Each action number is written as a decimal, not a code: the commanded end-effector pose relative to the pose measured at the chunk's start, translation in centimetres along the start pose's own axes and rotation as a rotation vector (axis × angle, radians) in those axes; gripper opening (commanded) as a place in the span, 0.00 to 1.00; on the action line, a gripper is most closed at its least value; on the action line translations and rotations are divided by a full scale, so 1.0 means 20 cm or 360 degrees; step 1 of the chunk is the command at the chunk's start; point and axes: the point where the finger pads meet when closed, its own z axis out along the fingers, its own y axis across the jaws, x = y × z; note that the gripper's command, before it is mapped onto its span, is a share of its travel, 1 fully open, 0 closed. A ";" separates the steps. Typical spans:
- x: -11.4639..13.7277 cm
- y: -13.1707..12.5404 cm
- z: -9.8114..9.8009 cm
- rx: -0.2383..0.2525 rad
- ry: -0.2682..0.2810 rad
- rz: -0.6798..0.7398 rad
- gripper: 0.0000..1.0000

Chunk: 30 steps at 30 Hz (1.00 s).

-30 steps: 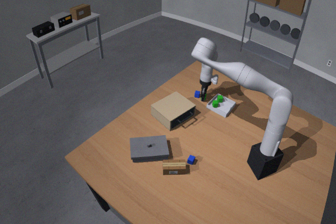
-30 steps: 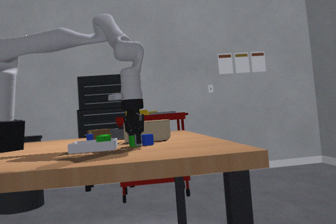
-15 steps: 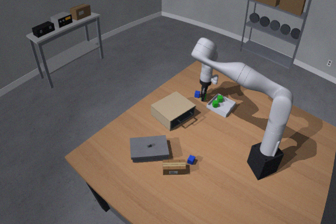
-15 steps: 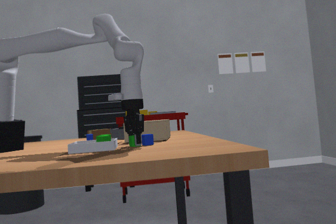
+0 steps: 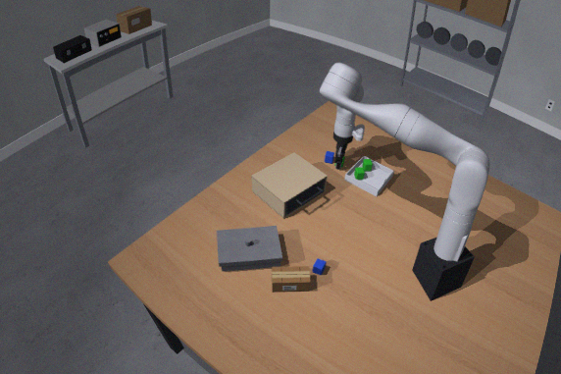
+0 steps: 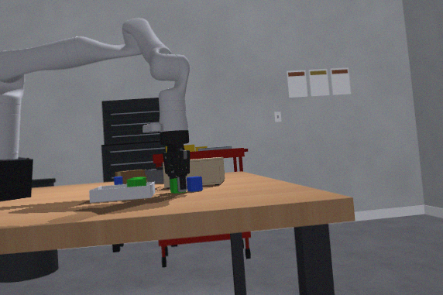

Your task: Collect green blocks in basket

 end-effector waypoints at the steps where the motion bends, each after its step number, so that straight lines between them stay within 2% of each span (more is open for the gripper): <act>1: 0.00 0.00 -0.01 0.0002 -0.0003 0.0000 0.63; 9: 0.00 0.00 -0.01 0.0002 -0.0003 0.0000 0.63; 10: 0.00 0.00 -0.01 0.0002 -0.0003 0.0000 0.10; 30: 0.00 0.00 -0.01 0.0002 -0.0003 0.0000 0.10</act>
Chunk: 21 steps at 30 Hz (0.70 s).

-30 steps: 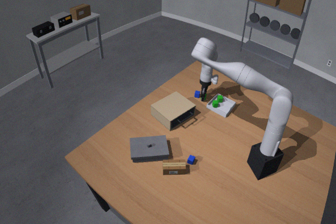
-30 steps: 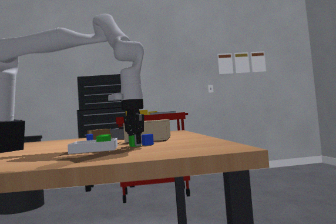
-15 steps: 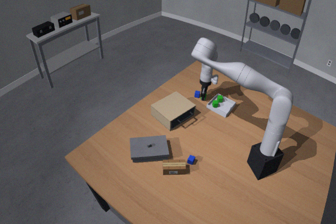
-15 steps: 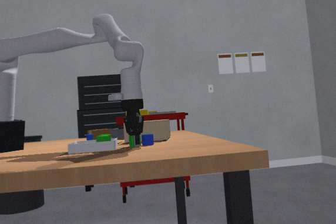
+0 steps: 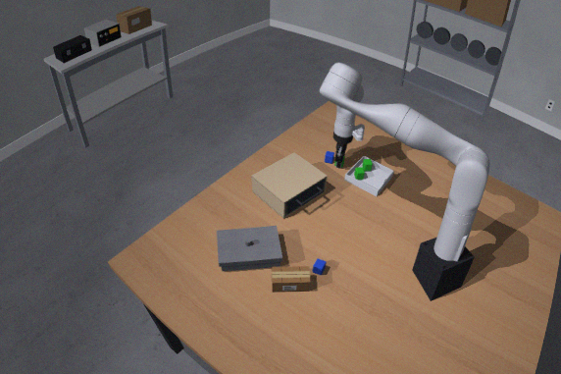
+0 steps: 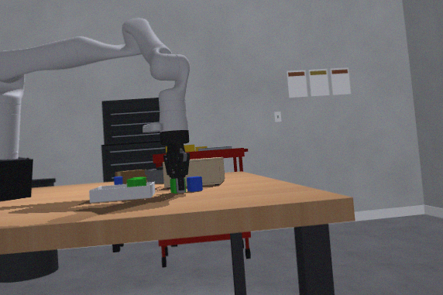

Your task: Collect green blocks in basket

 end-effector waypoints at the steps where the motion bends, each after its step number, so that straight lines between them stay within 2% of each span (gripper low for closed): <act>1: 0.00 0.00 0.00 0.0001 -0.0002 0.0000 0.10; 21: 0.00 0.00 -0.02 0.0001 -0.0002 0.0000 0.10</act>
